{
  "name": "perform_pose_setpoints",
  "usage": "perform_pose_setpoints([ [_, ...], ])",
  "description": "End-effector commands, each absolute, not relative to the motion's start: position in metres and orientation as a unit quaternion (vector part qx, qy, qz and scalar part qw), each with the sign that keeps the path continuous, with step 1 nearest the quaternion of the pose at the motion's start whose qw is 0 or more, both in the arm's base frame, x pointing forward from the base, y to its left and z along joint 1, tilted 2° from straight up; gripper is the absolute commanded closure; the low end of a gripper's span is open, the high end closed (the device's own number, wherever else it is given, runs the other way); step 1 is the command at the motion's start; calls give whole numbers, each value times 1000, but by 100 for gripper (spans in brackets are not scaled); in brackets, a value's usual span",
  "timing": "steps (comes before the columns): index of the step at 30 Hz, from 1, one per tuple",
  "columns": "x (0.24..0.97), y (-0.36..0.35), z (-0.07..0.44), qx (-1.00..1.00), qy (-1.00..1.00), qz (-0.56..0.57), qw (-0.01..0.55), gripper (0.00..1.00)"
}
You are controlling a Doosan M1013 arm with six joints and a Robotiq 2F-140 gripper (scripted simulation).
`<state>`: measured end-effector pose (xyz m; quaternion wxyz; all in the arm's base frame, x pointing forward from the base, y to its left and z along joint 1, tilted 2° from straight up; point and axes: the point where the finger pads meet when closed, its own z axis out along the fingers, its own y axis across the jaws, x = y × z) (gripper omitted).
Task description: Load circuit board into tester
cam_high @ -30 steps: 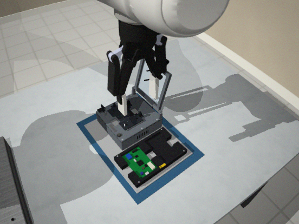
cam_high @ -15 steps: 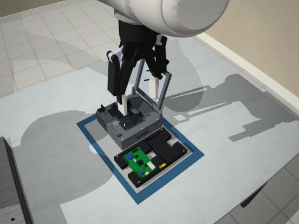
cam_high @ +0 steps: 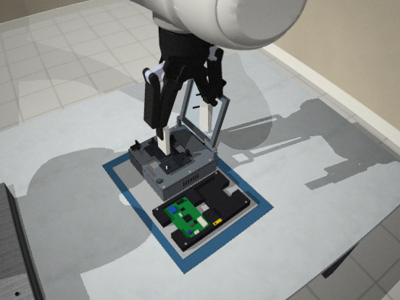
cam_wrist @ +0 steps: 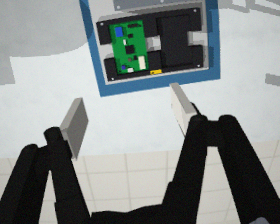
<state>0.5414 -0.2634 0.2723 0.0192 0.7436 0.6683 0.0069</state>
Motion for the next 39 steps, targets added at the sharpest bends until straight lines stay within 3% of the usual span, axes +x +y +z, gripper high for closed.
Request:
perform_pose_setpoints([
  [1, 545, -261, 275, 742, 670, 10, 18, 42],
  [23, 545, -261, 275, 726, 687, 10, 19, 42],
  [39, 545, -261, 275, 551, 834, 5, 20, 42],
])
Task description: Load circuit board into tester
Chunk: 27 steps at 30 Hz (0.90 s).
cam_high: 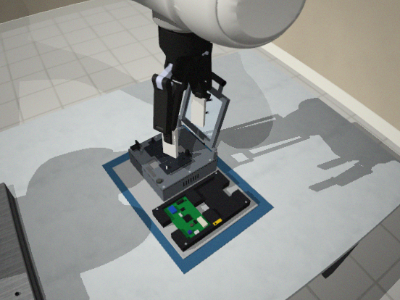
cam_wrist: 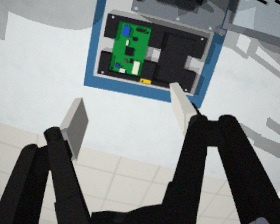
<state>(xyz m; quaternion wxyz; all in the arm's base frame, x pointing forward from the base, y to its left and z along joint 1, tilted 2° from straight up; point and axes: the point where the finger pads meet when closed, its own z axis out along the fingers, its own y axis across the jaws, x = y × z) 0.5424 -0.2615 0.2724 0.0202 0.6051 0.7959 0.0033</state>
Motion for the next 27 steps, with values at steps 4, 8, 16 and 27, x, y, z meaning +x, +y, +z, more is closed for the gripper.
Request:
perform_pose_setpoints([
  [4, 545, -261, 275, 489, 872, 4, 21, 42],
  [8, 545, -261, 275, 424, 905, 2, 21, 42],
  [16, 545, -261, 275, 304, 953, 0, 21, 42],
  [27, 545, -261, 275, 110, 994, -5, 20, 42],
])
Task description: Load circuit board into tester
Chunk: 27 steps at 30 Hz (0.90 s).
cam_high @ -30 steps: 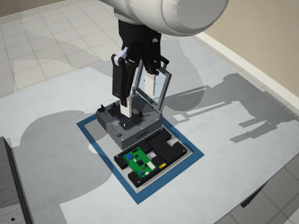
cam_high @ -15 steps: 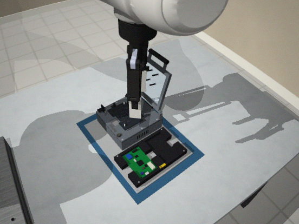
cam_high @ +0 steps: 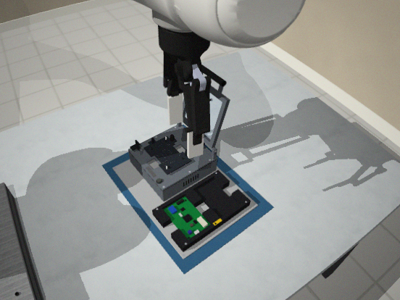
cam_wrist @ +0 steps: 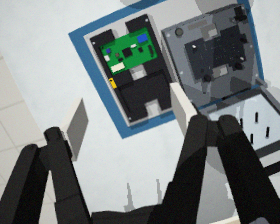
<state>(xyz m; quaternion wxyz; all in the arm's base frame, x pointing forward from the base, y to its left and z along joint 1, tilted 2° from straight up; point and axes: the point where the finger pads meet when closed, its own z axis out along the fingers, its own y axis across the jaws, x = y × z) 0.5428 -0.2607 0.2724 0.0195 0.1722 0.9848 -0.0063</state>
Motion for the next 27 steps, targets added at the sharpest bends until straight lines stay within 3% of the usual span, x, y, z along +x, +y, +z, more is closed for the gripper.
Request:
perform_pose_setpoints([
  [1, 545, -261, 275, 110, 994, -5, 20, 42],
  [27, 544, -261, 265, 22, 1000, -6, 20, 42],
])
